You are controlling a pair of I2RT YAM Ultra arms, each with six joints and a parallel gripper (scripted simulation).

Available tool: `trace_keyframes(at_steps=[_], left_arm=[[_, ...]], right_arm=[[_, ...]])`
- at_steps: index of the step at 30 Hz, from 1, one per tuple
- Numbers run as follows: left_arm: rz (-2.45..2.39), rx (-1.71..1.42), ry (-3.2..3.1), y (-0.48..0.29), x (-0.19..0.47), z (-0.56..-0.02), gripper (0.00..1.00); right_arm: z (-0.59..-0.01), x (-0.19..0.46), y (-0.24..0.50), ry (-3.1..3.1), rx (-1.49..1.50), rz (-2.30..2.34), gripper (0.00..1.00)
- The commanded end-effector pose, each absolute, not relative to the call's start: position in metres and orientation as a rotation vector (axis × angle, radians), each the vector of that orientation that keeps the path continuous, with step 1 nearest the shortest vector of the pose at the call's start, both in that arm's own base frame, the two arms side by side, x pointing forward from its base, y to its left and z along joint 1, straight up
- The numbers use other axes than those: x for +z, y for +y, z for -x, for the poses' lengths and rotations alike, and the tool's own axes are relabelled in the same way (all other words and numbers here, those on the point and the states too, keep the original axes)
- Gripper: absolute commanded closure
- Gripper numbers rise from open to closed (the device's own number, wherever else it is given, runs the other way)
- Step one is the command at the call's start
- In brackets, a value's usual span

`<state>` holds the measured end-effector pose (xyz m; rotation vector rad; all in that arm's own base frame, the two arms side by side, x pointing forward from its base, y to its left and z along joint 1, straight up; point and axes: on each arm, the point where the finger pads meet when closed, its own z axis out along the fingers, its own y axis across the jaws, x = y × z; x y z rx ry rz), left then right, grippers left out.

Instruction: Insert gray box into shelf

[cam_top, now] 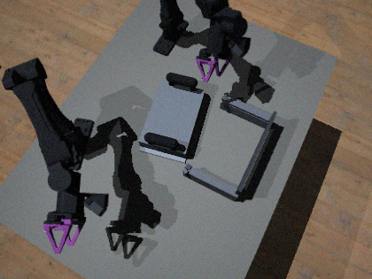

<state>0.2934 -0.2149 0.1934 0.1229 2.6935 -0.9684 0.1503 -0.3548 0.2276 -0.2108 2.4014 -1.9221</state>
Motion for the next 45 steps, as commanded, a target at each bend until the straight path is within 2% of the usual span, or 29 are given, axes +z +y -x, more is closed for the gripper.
trace_keyframes(at_steps=[1, 10, 14, 34, 45], left_arm=[[-0.105, -0.95, 2.725, -0.221, 0.193, -0.292, 0.0], [0.104, -0.716, 2.886, -0.224, 0.173, -0.264, 0.0], [0.127, -0.65, 2.913, -0.23, 0.17, -0.254, 0.0], [0.194, -0.464, 2.944, -0.236, 0.169, -0.224, 0.0], [0.272, -0.216, 2.947, -0.235, 0.157, -0.2, 0.0]], right_arm=[[-0.17, 0.237, -0.354, 2.359, -1.864, 0.204, 0.0], [-0.242, 0.201, -0.304, 2.384, -1.359, 0.114, 0.0], [-0.266, 0.197, -0.282, 2.384, -1.227, 0.109, 0.0], [-0.318, 0.187, -0.205, 2.421, -0.836, 0.063, 0.0], [-0.338, 0.174, -0.123, 2.518, -0.478, -0.015, 0.0]])
